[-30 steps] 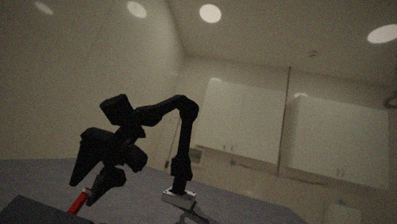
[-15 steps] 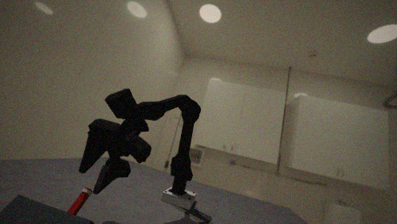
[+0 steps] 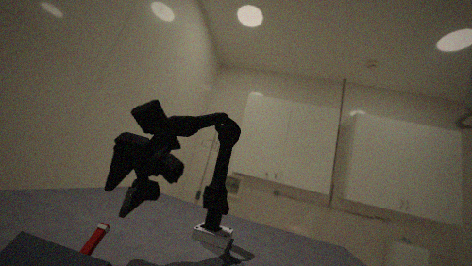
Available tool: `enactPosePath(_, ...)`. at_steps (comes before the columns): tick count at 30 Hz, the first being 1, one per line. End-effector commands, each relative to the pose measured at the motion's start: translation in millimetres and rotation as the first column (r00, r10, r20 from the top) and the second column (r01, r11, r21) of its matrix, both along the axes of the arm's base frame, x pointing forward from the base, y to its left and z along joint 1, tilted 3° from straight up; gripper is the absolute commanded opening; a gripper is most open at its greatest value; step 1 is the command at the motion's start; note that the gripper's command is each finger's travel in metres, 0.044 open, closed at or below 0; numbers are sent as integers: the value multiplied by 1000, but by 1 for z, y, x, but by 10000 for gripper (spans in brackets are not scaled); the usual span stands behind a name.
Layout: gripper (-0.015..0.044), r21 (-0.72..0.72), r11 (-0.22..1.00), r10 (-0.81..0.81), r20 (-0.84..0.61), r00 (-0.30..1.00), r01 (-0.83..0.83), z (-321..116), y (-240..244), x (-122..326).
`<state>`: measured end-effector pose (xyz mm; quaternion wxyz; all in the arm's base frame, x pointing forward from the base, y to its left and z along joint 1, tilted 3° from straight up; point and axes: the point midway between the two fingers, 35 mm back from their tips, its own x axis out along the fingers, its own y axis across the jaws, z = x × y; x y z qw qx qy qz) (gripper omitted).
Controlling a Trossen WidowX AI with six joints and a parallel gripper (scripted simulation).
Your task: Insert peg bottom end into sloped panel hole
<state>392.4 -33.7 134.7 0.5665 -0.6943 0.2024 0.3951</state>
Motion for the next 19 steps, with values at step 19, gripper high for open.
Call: enactPosePath(19, 440, 0, 1000, 4, -1, 1000, -4, 25, -6, -19)
